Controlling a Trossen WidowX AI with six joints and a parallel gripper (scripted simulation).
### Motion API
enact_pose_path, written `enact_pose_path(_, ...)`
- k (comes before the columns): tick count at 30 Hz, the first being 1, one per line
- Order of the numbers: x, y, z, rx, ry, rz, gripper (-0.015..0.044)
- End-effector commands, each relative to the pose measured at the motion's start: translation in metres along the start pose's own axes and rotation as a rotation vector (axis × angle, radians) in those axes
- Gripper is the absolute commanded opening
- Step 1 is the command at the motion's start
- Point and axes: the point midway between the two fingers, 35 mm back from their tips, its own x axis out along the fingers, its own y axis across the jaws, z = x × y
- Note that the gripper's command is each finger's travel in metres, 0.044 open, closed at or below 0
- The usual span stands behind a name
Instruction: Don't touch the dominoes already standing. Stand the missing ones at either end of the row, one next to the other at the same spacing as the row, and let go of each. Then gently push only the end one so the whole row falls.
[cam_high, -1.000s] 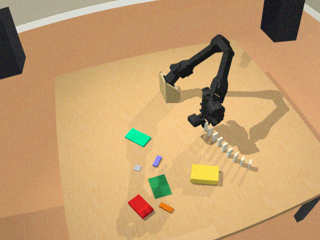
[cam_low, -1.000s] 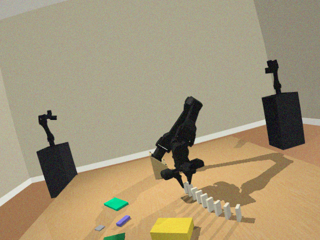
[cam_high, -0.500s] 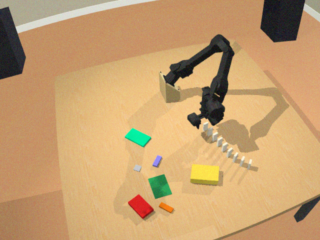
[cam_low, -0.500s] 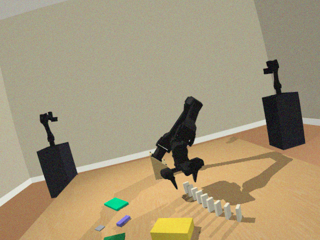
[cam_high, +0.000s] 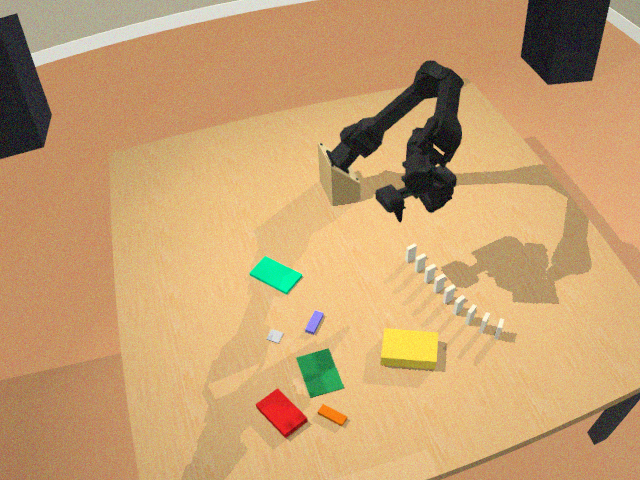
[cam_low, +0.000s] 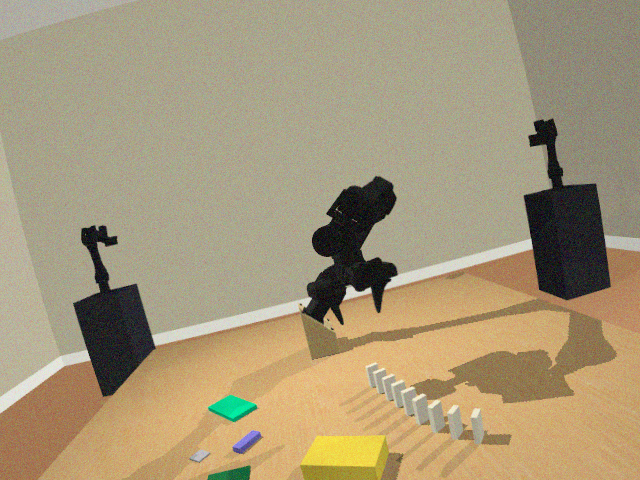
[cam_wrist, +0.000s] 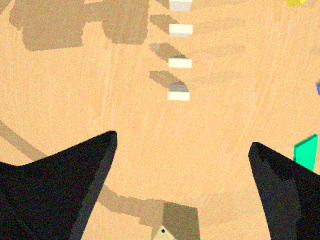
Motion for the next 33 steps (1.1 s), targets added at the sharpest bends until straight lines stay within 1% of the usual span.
enact_pose_path(1, 0.006, 0.0, -0.005, 0.179, 0.007, -0.001, 0.0335)
enact_pose_path(14, 0.055, -0.001, -0.036, 1.387, 0.009, -0.001, 0.0)
enact_pose_path(16, 0.06, -0.001, -0.04, 1.51, 0.009, -0.001, 0.0)
enact_pose_path(17, 0.06, -0.001, -0.041, 1.526, 0.009, -0.001, 0.0)
enact_pose_path(33, 0.06, -0.001, -0.041, 1.526, 0.009, -0.001, 0.0)
